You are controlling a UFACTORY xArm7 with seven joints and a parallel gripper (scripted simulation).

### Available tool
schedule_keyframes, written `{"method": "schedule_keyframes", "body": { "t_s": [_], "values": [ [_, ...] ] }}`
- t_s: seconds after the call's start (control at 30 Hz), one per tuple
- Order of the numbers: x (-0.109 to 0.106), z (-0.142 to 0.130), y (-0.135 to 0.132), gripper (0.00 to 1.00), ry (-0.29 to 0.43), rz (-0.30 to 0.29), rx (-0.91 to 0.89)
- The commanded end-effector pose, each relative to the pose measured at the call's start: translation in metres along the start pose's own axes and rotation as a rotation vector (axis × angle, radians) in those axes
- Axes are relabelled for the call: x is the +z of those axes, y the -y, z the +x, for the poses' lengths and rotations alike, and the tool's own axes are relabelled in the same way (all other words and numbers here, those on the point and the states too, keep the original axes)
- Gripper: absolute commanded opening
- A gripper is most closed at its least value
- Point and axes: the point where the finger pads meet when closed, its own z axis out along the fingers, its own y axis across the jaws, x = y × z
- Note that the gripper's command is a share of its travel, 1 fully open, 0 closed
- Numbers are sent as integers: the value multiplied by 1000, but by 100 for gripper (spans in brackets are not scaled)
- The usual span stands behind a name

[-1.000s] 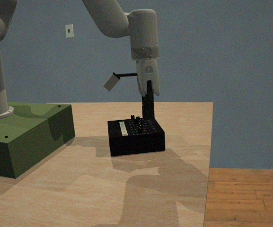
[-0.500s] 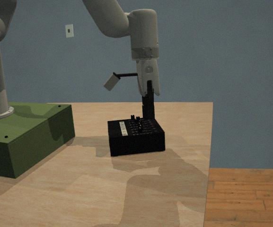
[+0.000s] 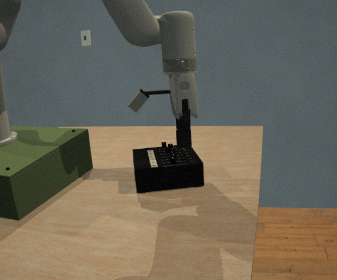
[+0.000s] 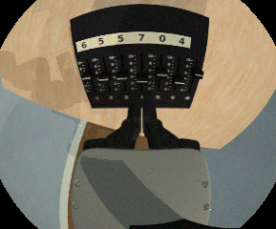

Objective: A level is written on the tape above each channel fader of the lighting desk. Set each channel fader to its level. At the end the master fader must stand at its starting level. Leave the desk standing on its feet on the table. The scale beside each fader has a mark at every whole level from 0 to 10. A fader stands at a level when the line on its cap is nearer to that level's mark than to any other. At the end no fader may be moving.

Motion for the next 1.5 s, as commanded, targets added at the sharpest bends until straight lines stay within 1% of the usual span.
{"method": "schedule_keyframes", "body": {
  "t_s": [0.0, 1.0, 1.47],
  "values": [
    [-2, -2, 0, 0, 4, 0, 0],
    [-1, -2, 0, 0, 4, 0, 0],
    [5, -2, 0, 0, 4, 0, 0]
  ]
}}
